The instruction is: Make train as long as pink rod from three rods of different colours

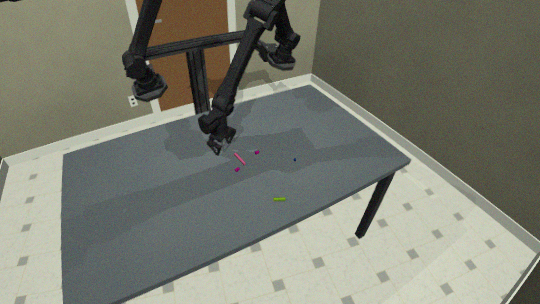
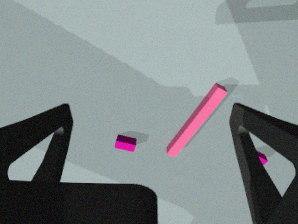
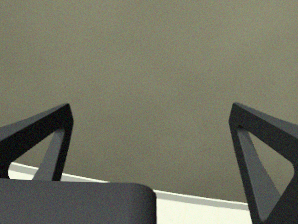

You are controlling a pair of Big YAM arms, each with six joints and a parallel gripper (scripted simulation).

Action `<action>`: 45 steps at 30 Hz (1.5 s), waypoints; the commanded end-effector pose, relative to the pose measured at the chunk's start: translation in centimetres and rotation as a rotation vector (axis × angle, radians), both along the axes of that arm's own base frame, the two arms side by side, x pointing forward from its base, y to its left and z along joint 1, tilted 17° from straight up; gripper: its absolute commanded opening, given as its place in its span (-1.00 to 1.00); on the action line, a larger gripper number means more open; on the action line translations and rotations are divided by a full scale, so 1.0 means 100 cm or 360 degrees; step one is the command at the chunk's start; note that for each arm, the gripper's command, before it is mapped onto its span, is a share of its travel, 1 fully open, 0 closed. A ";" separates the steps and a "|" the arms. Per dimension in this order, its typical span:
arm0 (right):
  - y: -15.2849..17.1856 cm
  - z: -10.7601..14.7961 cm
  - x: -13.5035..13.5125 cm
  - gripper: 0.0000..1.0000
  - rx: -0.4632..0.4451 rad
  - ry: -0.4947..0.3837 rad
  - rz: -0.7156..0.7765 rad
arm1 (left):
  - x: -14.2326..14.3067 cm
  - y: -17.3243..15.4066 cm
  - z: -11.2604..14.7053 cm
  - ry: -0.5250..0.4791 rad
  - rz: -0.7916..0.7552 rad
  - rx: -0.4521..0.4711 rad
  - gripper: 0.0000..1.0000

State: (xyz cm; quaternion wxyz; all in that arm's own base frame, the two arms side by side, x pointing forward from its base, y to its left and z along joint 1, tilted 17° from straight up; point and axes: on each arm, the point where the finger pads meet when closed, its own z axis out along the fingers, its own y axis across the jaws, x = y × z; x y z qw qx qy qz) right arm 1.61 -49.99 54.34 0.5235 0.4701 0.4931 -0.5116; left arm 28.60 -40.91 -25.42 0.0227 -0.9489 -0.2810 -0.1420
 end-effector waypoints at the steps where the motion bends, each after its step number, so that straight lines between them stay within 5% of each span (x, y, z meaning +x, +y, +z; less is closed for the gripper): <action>1: 0.009 0.023 -0.011 1.00 -0.0097 -0.0022 -0.0036 | 0.010 -0.006 -0.001 0.0031 -0.0254 0.0071 1.00; 17: 0.009 0.023 -0.011 1.00 -0.0097 -0.0022 -0.0036 | 0.014 -0.012 0.001 0.0107 -0.0861 0.0232 1.00; 45: 0.009 0.023 -0.011 1.00 -0.0097 -0.0022 -0.0036 | 0.014 -0.012 0.002 0.0109 -0.0870 0.0234 1.00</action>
